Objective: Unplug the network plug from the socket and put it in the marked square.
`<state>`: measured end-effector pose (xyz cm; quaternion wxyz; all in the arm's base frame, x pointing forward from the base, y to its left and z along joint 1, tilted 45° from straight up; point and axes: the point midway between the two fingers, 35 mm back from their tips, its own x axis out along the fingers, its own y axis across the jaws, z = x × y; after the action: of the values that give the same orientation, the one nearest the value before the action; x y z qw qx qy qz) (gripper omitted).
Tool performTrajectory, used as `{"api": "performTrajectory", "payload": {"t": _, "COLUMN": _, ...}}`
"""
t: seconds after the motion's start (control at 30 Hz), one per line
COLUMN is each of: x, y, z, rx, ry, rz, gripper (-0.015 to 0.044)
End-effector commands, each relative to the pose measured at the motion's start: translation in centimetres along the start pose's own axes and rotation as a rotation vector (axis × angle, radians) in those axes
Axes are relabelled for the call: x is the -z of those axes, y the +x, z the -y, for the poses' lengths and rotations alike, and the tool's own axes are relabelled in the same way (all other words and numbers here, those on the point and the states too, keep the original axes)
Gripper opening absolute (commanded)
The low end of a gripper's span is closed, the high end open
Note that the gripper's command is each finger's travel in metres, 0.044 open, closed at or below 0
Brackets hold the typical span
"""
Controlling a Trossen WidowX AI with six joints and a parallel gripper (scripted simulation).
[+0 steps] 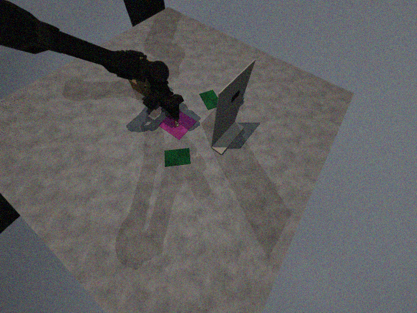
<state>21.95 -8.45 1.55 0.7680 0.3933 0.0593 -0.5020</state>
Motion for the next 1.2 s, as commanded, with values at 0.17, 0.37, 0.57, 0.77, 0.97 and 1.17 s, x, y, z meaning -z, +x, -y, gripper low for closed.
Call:
{"api": "performTrajectory", "payload": {"t": 0.17, "x": 0.0, "y": -0.7, "z": -0.4, "rx": -0.009, "ry": 0.013, "rz": 0.002, "gripper": 0.0156}}
{"api": "performTrajectory", "payload": {"t": 0.37, "x": 0.0, "y": -1.2, "z": -0.4, "rx": -0.010, "ry": 0.012, "rz": 0.002, "gripper": 0.0156}}
{"api": "performTrajectory", "payload": {"t": 0.57, "x": 0.0, "y": -1.6, "z": -0.3, "rx": -0.012, "ry": 0.010, "rz": 0.003, "gripper": 0.0156}}
{"api": "performTrajectory", "payload": {"t": 0.77, "x": 0.1, "y": -1.9, "z": -0.5, "rx": -0.008, "ry": 0.011, "rz": -0.001, "gripper": 0.0156}}
{"api": "performTrajectory", "payload": {"t": 0.97, "x": 0.3, "y": -2.2, "z": -0.8, "rx": -0.004, "ry": 0.012, "rz": -0.005, "gripper": 0.0156}}
{"api": "performTrajectory", "payload": {"t": 1.17, "x": 0.5, "y": -2.5, "z": -1.1, "rx": -0.001, "ry": 0.013, "rz": -0.008, "gripper": 0.0156}}
